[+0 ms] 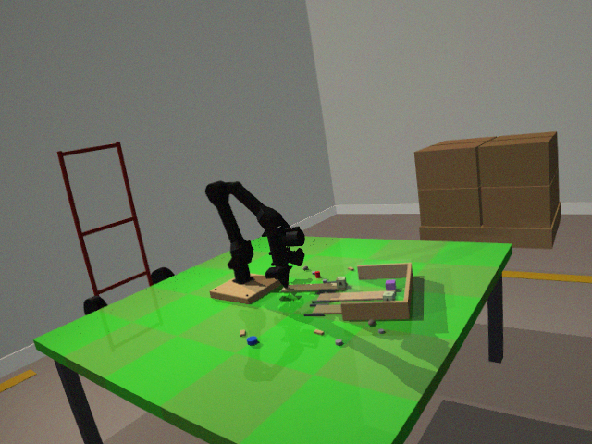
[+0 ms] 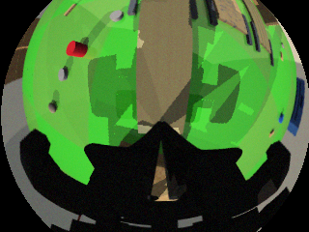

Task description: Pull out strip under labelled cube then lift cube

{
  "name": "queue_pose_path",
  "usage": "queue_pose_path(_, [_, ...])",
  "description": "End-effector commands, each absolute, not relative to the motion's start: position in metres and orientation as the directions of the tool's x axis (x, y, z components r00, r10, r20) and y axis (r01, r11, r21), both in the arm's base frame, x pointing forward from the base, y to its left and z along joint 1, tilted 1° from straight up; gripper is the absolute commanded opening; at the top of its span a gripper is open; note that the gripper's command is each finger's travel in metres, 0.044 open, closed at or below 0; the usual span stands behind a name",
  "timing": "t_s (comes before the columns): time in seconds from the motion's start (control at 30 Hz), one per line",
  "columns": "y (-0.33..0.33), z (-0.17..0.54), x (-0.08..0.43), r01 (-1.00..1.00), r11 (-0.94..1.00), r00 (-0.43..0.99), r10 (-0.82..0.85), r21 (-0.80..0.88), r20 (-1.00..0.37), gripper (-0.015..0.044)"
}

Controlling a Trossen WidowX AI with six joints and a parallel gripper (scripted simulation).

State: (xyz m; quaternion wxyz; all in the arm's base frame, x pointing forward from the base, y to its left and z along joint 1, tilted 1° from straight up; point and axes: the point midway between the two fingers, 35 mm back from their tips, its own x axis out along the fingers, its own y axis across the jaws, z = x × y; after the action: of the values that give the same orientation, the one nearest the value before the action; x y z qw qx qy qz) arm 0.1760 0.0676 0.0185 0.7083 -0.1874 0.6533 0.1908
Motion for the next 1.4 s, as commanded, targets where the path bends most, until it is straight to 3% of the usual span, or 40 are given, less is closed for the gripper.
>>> queue_pose_path(0.0, [0.062, 0.012, 0.165, -0.518, 0.855, 0.035, 0.007, -0.012, -0.999, 0.0])
queue_pose_path(0.77, [0.062, 0.012, 0.165, -0.518, 0.855, 0.035, 0.007, -0.012, -0.999, 0.0])
queue_pose_path(1.1, [0.068, 0.06, 0.176, -0.518, 0.855, 0.036, 0.008, -0.012, -0.999, 0.0])
queue_pose_path(1.37, [0.085, 0.063, 0.203, -0.557, 0.83, 0.038, 0.009, -0.014, -0.999, 0.021])
